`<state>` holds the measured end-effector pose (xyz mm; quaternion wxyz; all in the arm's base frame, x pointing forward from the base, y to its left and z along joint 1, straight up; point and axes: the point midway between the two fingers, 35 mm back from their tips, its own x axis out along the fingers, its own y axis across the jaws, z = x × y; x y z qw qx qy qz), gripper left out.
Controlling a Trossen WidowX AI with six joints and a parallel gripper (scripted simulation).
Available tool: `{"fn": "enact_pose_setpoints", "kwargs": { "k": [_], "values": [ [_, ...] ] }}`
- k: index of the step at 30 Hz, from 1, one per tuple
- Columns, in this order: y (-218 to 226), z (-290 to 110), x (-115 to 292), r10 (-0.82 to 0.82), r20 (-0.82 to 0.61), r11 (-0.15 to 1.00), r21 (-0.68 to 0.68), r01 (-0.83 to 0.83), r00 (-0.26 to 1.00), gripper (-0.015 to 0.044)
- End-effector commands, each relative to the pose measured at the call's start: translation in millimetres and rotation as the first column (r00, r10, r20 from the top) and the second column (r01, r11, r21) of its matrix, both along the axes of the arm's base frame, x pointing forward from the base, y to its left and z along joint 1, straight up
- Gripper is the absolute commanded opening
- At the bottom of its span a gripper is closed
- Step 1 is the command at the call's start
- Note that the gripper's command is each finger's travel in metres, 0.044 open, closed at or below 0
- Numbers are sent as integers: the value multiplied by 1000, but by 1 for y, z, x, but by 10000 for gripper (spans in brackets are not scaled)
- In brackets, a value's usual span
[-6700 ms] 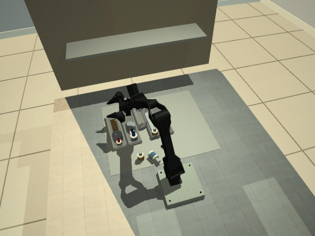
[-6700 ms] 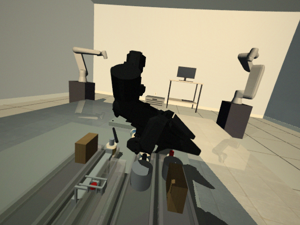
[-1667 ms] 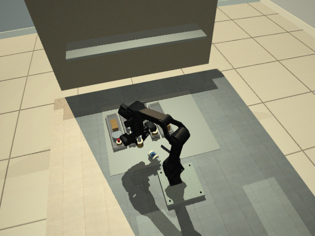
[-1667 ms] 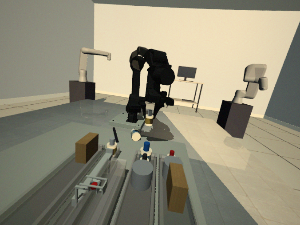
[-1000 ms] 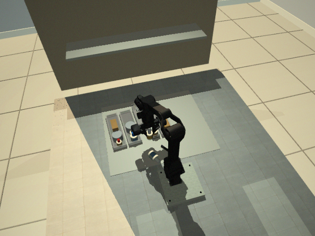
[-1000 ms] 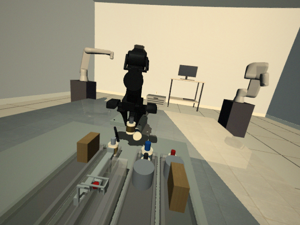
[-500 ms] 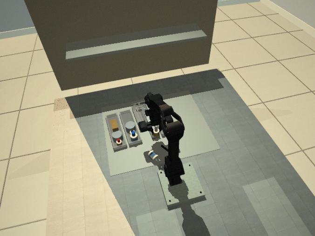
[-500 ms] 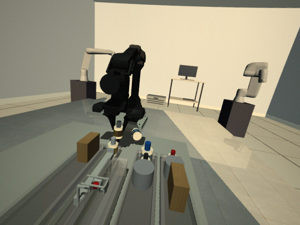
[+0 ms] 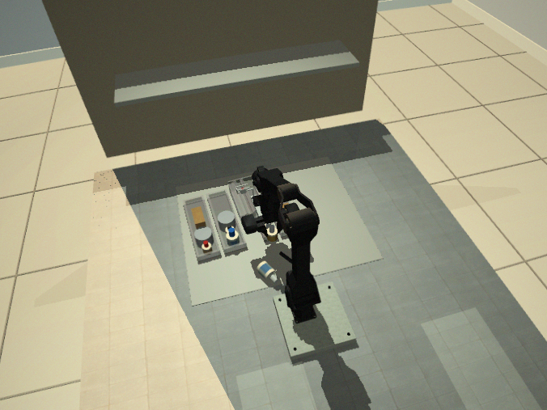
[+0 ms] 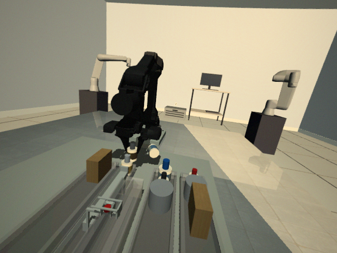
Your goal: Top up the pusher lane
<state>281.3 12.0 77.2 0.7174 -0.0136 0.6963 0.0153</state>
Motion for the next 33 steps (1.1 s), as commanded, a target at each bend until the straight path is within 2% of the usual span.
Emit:
{"fn": "enact_pose_setpoints", "kwargs": {
  "k": [1,33],
  "values": [
    [0,-1,2,4,0,1000,-3,-4,1000,0],
    [0,-1,17,4,2,1000,-3,-4,1000,0]
  ]
}}
